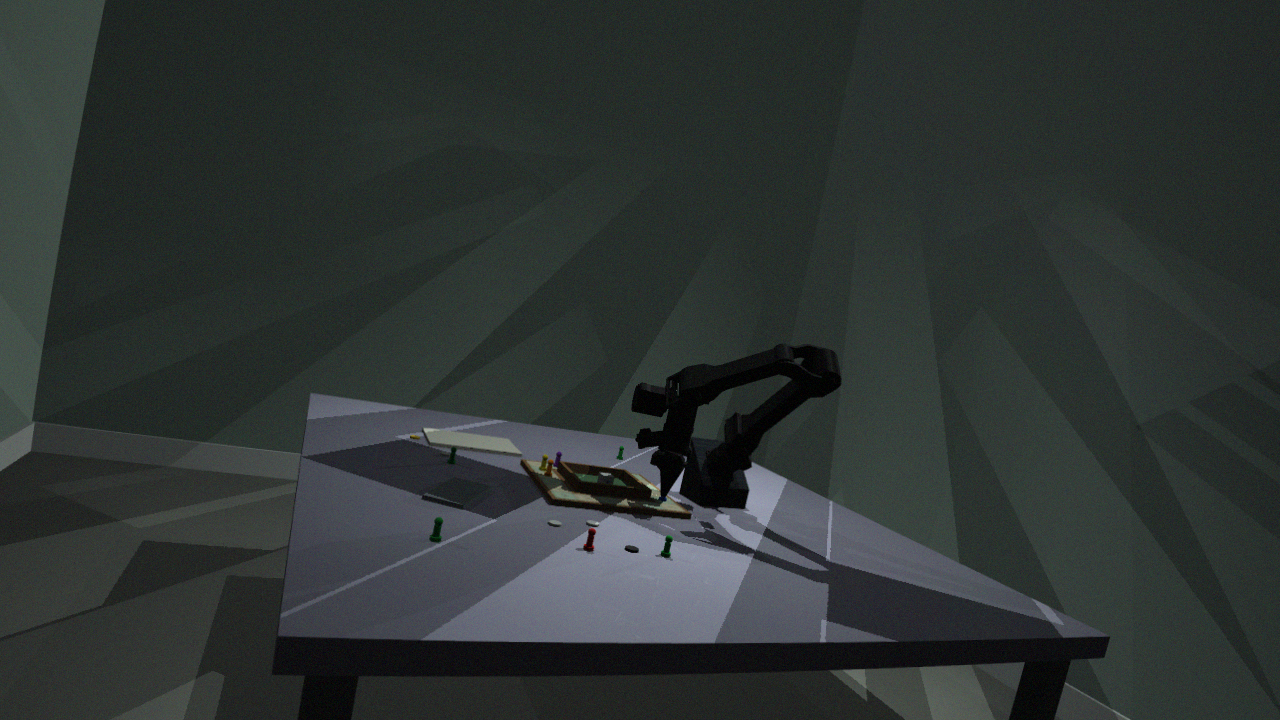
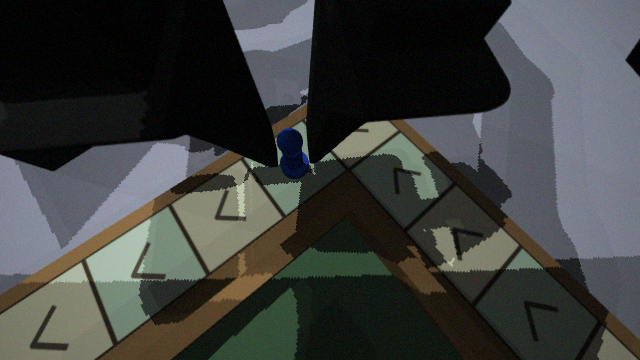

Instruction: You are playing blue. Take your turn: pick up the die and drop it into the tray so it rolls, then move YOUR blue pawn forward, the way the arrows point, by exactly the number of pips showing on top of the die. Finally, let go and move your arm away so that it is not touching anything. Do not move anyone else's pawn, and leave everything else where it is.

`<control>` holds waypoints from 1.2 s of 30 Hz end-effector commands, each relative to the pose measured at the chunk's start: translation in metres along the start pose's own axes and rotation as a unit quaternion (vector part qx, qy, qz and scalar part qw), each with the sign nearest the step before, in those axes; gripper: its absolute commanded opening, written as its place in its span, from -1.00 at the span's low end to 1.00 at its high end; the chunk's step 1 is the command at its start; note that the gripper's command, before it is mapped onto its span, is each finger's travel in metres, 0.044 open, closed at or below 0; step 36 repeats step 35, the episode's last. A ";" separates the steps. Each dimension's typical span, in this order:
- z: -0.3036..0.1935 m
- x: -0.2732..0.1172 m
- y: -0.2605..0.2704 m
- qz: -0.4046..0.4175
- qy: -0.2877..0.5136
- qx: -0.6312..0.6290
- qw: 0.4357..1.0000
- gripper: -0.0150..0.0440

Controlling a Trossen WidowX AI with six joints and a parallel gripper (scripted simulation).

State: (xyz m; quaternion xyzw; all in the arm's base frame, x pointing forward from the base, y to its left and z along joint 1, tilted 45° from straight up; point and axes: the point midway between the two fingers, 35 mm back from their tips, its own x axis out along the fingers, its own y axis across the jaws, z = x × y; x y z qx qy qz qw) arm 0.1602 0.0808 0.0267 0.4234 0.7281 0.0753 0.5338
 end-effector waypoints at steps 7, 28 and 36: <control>0.002 -0.031 0.000 -0.002 0.000 0.000 1.000 0.67; 0.040 -0.129 -0.051 -0.002 0.002 -0.270 0.963 1.00; 0.040 -0.129 -0.051 -0.002 0.002 -0.270 0.963 1.00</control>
